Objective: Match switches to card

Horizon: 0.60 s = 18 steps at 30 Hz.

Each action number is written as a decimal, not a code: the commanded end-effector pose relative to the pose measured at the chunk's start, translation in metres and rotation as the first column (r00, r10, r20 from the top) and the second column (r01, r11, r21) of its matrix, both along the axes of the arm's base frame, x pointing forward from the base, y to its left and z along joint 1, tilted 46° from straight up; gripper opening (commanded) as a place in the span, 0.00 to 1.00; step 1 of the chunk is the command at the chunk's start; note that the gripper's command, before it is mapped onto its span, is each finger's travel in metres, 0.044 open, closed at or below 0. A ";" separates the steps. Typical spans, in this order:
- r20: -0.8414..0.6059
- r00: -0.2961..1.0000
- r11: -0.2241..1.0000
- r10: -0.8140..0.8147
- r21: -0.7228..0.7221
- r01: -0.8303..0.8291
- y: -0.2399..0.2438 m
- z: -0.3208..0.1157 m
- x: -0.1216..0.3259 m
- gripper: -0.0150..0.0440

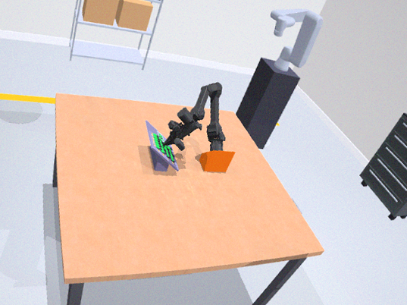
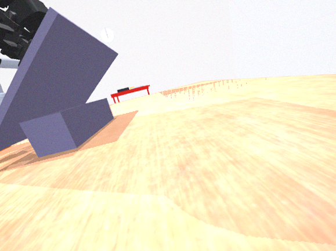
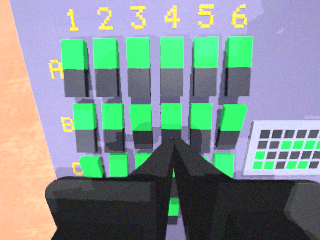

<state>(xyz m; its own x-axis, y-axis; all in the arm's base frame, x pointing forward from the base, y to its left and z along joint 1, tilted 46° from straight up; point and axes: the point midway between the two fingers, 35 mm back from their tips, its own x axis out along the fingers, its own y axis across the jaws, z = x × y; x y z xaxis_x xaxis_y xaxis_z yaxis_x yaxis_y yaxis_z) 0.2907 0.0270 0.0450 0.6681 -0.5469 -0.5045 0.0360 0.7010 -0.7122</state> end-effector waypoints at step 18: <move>-0.007 1.000 1.000 0.004 -0.002 -0.004 -0.001 -0.003 0.002 0.25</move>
